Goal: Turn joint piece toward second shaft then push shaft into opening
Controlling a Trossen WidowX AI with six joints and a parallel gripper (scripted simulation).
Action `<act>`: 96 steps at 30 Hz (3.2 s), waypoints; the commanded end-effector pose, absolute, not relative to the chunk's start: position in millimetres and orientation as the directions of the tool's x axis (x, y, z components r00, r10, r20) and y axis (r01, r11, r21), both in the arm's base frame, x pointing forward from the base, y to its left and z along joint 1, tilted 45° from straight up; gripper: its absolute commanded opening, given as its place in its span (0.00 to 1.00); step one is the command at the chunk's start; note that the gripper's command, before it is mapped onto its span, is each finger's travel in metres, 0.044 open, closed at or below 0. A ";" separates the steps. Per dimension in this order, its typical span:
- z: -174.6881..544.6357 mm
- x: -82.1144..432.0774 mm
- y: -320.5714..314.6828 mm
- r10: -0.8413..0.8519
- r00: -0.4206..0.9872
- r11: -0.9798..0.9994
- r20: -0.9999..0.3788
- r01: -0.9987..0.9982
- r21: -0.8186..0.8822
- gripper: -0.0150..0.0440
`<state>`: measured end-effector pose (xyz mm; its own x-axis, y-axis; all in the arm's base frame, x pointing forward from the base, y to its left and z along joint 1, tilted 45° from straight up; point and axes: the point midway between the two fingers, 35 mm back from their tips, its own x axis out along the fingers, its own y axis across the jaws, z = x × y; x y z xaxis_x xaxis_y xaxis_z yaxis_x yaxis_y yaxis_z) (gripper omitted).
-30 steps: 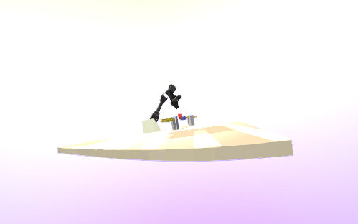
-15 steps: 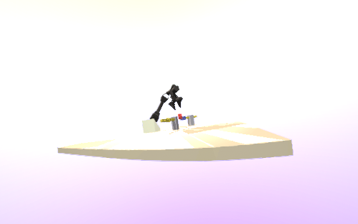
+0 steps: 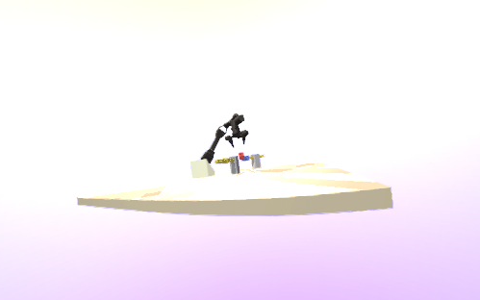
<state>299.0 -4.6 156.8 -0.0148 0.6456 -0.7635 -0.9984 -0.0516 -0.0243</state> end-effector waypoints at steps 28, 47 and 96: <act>125.1 301.5 31.7 0.545 -0.031 -0.354 -0.838 -0.914 -0.197 1.00; 142.1 275.5 86.0 0.548 -0.031 -0.354 -0.836 -0.914 -0.198 1.00; 128.1 267.3 112.0 0.551 -0.031 -0.353 -0.834 -0.914 -0.199 0.56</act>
